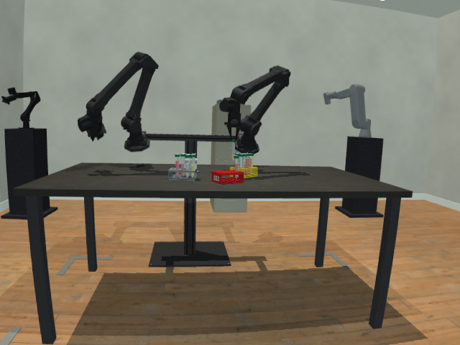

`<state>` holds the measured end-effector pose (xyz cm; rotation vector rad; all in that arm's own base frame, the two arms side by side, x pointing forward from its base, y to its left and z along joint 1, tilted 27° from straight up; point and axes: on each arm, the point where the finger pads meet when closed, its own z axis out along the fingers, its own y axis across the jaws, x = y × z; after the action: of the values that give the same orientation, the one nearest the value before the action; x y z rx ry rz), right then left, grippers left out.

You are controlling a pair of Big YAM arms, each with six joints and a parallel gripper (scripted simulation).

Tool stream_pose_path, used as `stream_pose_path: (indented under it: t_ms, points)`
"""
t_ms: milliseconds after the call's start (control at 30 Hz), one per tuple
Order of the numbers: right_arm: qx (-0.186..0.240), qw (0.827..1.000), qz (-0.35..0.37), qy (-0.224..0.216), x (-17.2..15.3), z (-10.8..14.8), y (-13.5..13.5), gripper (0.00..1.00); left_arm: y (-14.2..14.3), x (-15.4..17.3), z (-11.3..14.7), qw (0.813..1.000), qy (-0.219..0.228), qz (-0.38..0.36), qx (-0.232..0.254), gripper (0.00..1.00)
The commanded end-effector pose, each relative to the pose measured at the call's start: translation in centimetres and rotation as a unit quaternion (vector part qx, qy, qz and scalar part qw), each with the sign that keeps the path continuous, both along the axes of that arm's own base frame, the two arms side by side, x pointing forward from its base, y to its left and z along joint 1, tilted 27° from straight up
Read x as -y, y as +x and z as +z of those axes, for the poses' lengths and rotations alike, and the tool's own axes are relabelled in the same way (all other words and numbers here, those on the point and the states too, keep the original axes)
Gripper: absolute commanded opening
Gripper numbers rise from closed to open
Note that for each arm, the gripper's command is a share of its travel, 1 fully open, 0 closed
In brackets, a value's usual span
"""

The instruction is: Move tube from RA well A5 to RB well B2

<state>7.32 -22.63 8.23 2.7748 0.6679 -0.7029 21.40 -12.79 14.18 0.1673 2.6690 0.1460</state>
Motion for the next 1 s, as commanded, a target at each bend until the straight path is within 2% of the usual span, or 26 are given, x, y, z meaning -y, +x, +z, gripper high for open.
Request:
stream_pose_path:
  t_ms: [0, 967]
  points:
    - [0.006, 1.0, 0.0, -0.007, 0.5, 0.6, 0.4, 0.3, -1.3, -0.8, -0.4, 1.0, 0.002, -0.002, -0.001, 0.0]
    - [0.006, 1.0, 0.0, -0.007, 0.5, 0.6, 0.4, 0.3, -7.0, -6.0, -2.9, 1.0, 0.003, -0.002, -0.002, 0.0]
